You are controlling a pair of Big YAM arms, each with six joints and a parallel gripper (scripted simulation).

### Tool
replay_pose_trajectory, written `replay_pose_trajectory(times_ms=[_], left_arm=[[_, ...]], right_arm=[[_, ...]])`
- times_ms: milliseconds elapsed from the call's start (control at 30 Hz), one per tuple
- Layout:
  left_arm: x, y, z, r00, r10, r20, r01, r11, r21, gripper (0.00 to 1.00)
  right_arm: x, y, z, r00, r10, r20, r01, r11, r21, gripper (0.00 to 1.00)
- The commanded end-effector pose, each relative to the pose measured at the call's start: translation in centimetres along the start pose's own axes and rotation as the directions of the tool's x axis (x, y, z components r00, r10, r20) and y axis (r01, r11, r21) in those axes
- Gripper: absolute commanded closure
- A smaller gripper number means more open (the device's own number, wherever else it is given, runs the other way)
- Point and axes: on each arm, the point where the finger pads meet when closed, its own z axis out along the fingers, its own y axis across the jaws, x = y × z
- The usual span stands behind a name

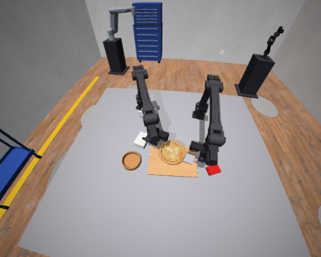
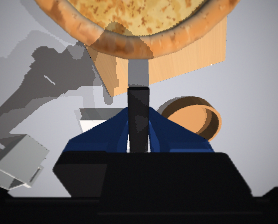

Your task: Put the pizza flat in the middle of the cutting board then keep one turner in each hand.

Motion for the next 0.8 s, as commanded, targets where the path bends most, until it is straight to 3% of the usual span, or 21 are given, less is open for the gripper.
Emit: replay_pose_trajectory(times_ms=[0,233,767], left_arm=[[0.2,0.2,0.1,1.000,0.004,0.003,-0.004,1.000,-0.006,0.94],[0.3,0.6,-1.6,1.000,0.002,-0.003,-0.002,0.999,-0.038,0.94],[0.4,-0.2,-1.3,1.000,0.004,-0.001,-0.004,1.000,-0.025,0.94]], right_arm=[[-2.1,-2.0,-5.4,0.996,-0.002,0.091,-0.008,0.994,0.106,0.94],[-2.1,-2.0,-5.4,0.996,-0.003,0.091,-0.007,0.994,0.106,0.94],[-2.1,-2.0,-5.4,0.996,-0.003,0.091,-0.007,0.994,0.106,0.94]])
